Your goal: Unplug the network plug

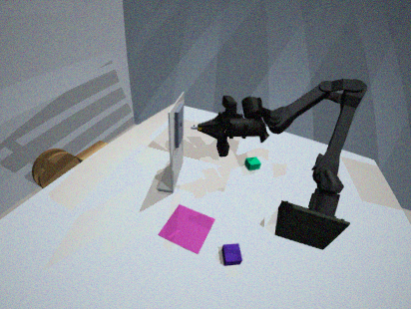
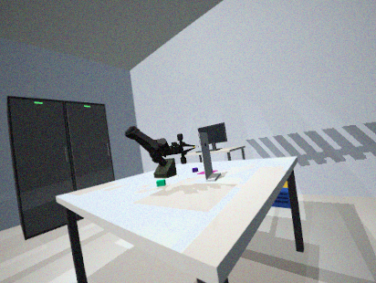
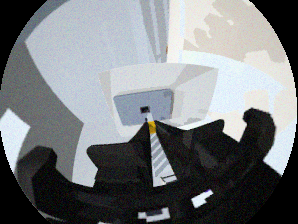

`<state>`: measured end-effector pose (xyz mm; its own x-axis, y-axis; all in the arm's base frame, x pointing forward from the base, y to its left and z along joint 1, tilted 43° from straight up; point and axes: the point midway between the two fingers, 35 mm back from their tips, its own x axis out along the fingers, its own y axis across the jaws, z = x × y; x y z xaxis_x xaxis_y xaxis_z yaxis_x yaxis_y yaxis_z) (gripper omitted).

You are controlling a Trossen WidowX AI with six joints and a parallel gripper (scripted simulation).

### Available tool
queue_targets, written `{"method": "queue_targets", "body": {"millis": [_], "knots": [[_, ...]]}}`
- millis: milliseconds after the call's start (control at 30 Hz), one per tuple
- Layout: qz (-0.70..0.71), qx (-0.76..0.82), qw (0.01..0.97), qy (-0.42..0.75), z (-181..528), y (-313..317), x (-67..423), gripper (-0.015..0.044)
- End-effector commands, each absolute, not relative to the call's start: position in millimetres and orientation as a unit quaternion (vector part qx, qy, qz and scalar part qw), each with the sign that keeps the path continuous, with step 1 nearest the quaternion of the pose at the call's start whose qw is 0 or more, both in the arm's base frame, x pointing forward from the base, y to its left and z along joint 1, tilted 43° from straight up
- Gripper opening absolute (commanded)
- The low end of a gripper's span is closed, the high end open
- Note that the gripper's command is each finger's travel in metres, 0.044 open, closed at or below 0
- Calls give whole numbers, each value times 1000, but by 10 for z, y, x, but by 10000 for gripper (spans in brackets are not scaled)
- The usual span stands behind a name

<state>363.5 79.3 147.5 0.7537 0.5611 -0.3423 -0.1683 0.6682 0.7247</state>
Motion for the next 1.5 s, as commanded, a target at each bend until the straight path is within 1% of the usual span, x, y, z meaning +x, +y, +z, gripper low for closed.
{"method": "queue_targets", "body": {"millis": [0, 1200, 1467], "knots": [[210, 348, 869, 282, 1473, 779, 3608, 0], [210, 348, 869, 282, 1518, 687, 3443, 0], [209, 349, 869, 283, 1659, 812, 3379, 0]]}}
